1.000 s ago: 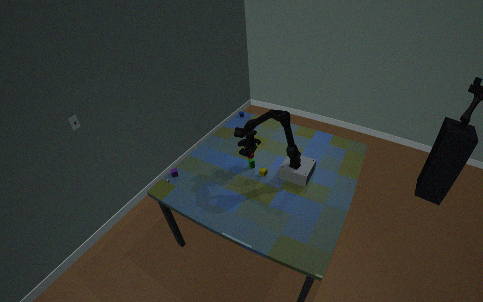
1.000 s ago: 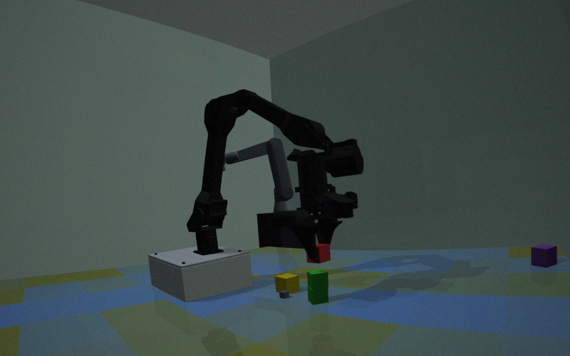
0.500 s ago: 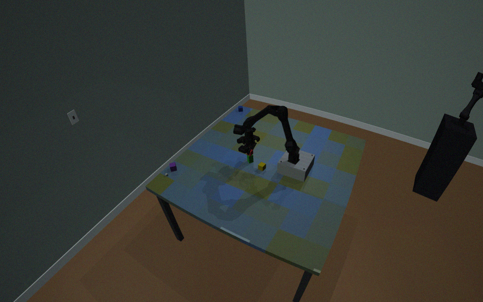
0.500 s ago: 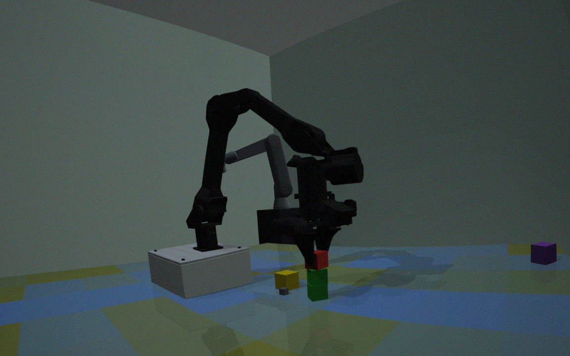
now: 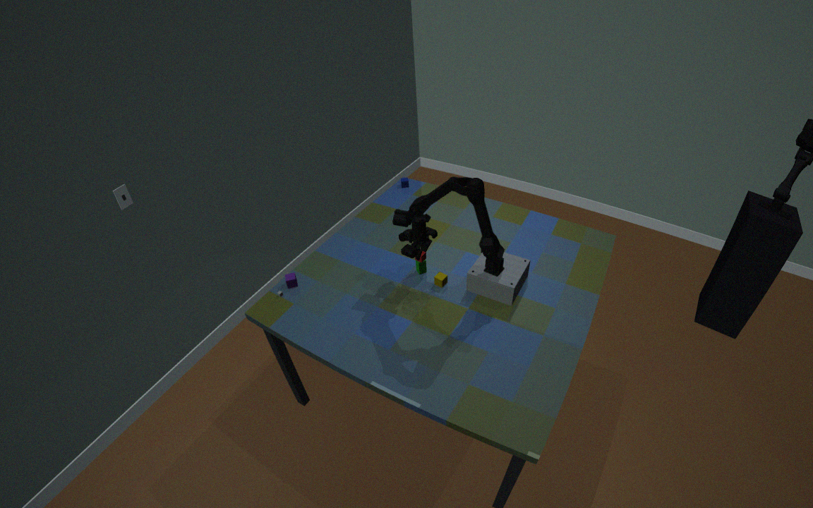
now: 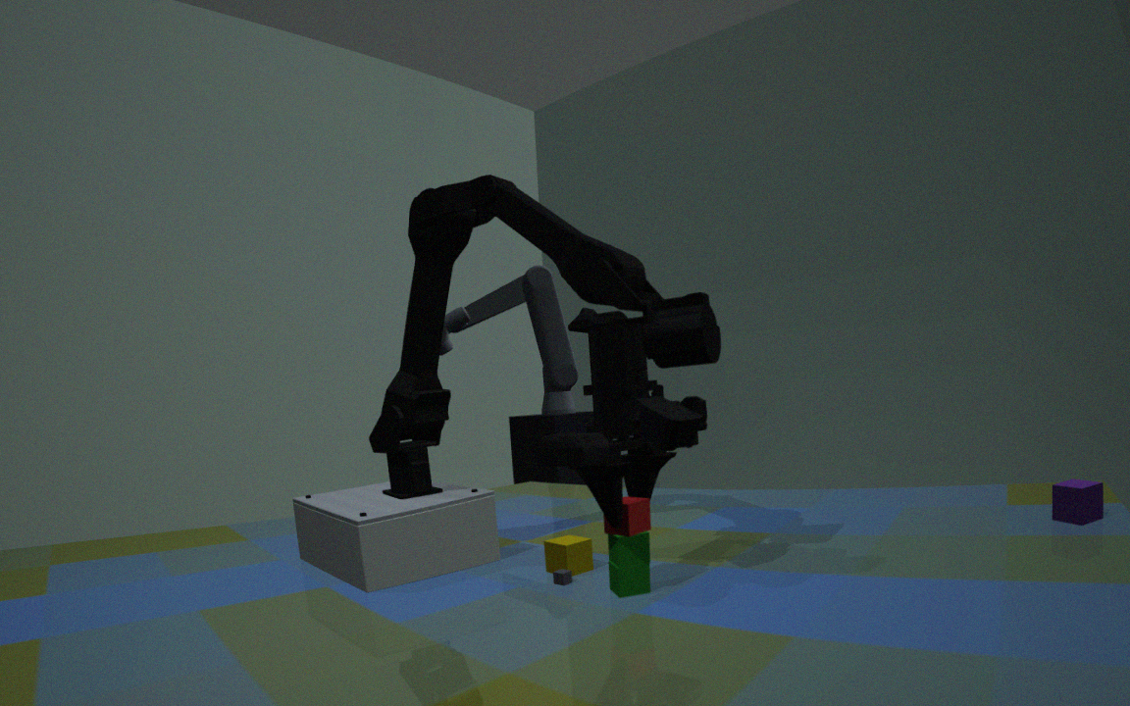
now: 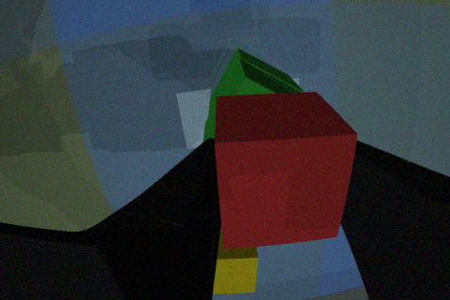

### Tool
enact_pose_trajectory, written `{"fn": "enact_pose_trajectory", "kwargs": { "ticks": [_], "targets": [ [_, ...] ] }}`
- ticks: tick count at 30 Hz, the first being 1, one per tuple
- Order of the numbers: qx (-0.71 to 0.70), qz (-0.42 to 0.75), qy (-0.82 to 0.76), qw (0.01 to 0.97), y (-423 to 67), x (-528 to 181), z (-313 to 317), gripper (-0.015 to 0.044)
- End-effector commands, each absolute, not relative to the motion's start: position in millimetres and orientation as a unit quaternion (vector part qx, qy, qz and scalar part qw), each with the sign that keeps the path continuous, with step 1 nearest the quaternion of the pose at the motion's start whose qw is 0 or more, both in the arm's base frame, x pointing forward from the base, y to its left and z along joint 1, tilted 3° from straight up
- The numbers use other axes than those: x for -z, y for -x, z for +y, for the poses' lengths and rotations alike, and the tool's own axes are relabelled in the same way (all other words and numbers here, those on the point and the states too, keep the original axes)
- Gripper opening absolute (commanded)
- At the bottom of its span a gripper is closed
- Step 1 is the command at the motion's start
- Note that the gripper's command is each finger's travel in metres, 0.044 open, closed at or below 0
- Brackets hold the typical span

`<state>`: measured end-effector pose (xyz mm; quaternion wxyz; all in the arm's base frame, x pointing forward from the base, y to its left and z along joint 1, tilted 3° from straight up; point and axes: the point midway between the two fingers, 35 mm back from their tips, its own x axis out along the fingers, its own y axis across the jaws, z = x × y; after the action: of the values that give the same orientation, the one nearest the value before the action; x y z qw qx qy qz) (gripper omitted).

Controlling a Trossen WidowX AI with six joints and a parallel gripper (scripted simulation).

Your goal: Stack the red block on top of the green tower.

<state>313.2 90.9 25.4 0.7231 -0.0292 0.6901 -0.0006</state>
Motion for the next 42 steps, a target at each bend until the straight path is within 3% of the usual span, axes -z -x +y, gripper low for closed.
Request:
{"fn": "enact_pose_trajectory", "kwargs": {
  "ticks": [1,15,32,42],
  "targets": [
    [0.0,0.692,0.029,0.722,-312.0,-23.5,90.8,0.0],
    [0.0,0.692,0.029,0.722,-312.2,-28.6,91.3,0.0],
    [0.001,0.69,0.029,0.723,-312.9,-24.9,90.8,0.044],
    [0.001,0.69,0.029,0.723,-312.9,-24.9,90.8,0.044]
  ]
}}
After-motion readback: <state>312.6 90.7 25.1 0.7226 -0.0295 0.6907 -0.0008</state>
